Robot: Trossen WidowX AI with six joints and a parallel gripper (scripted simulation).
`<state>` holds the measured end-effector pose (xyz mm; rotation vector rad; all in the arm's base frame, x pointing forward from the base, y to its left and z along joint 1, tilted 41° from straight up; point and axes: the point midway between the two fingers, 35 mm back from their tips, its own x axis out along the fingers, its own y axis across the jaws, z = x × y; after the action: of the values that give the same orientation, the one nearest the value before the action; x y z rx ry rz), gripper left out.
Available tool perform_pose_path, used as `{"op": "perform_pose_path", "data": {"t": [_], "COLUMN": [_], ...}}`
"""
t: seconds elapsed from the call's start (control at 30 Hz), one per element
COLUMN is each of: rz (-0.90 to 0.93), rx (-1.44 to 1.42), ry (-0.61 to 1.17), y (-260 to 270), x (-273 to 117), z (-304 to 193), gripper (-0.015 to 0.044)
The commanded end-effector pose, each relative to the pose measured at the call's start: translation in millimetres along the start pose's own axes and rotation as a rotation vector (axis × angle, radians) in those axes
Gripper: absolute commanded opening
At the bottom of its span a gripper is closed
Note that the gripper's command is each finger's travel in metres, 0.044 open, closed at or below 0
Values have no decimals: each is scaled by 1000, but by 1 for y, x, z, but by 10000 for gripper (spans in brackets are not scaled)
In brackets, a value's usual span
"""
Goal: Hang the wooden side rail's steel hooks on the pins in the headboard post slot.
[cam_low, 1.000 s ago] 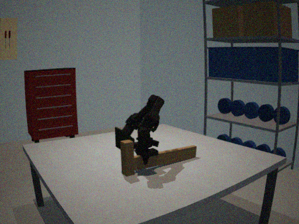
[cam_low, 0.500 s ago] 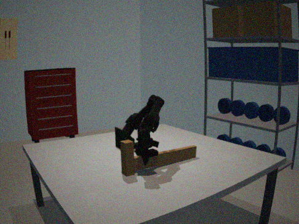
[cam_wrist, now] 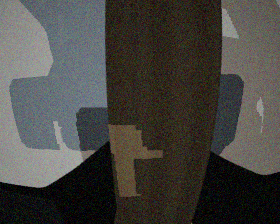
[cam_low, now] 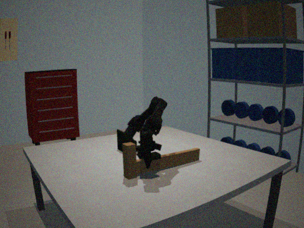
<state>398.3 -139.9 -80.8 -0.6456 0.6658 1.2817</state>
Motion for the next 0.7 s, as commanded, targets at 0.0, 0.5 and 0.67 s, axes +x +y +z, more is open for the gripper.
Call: {"op": "perform_pose_path", "data": {"t": [0.0, 0.5, 0.67], "rz": [-4, -4, -4], "rx": [2, 2, 2], "ry": [7, 7, 7], "y": [0, 0, 0], "x": [-1, 2, 3], "z": [-2, -2, -2], "gripper": [0, 0, 0]}}
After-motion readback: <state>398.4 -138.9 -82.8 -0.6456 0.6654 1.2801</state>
